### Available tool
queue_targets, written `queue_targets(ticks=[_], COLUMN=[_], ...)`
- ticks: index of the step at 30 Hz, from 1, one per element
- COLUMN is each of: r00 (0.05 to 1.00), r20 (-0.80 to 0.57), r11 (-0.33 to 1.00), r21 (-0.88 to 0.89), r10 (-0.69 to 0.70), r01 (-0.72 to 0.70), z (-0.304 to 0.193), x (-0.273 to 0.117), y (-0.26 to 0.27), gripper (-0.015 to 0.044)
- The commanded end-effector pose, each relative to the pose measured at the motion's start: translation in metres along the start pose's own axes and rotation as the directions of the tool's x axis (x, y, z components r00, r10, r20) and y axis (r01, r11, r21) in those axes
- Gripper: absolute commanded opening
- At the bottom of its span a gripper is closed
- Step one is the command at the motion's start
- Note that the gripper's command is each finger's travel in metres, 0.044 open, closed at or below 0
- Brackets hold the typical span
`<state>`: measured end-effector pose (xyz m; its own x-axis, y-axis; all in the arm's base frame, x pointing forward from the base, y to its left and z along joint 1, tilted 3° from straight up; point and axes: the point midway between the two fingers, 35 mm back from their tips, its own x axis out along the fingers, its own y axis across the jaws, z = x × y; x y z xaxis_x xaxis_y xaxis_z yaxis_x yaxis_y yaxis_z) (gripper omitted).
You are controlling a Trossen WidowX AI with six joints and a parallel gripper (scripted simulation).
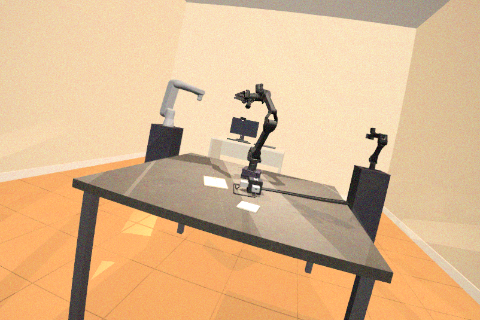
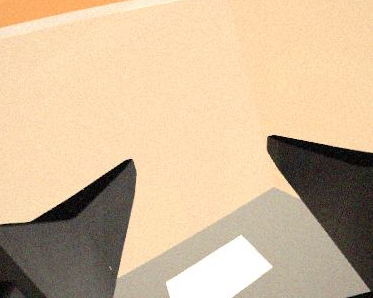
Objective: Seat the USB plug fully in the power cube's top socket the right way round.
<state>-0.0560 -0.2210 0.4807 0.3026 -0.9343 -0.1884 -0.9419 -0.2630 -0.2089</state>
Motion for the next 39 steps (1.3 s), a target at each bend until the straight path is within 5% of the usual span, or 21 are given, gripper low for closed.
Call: queue_targets(ticks=[1,11,20,30,39], r00=[1.0,0.933,0.752,0.463,0.217], r20=[0.004,0.245,0.497,0.751,0.923], r11=[1.0,0.932,0.693,0.165,-0.403], r21=[-0.003,-0.187,-0.351,-0.44,-0.339], r10=[-0.005,-0.263,-0.433,-0.47,-0.319], r01=[0.005,0.311,0.63,0.883,0.85], z=[0.001,0.051,0.118,0.213,0.311], x=[0.001,0.08,0.134,0.137,0.084], y=[0.0,-0.038,-0.115,-0.223,-0.305], gripper=[0.0426,0.044,0.044,0.044,0.044])
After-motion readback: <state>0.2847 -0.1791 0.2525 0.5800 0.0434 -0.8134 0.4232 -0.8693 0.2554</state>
